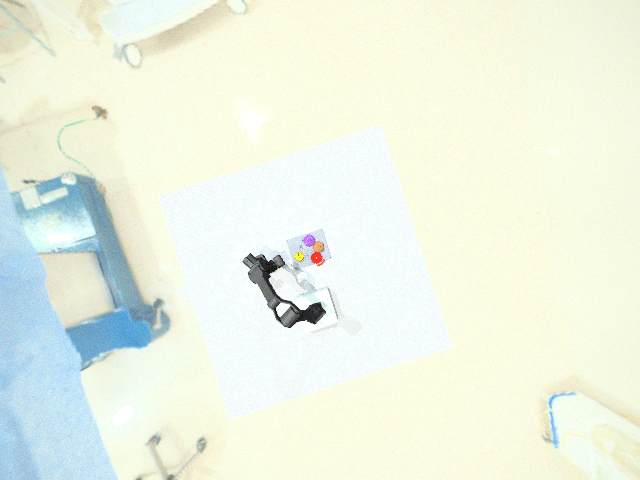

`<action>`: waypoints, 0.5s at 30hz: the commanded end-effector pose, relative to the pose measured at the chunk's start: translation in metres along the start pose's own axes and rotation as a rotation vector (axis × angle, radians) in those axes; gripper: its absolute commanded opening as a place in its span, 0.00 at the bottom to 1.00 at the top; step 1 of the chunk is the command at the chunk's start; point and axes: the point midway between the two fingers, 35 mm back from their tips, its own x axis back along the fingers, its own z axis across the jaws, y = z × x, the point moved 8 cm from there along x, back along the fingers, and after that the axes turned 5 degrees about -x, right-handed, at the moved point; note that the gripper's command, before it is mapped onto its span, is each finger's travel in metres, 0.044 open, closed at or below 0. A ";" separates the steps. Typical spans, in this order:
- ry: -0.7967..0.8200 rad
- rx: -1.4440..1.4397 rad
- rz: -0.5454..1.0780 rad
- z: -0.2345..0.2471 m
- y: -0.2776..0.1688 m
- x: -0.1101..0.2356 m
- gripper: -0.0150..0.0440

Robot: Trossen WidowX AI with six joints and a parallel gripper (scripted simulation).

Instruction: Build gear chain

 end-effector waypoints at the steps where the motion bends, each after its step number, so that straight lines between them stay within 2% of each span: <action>1: 0.002 0.003 0.000 0.000 0.000 0.000 0.31; 3: 0.002 0.003 0.000 0.000 0.000 0.000 0.25; 15: 0.003 0.002 -0.002 0.003 0.006 0.024 0.25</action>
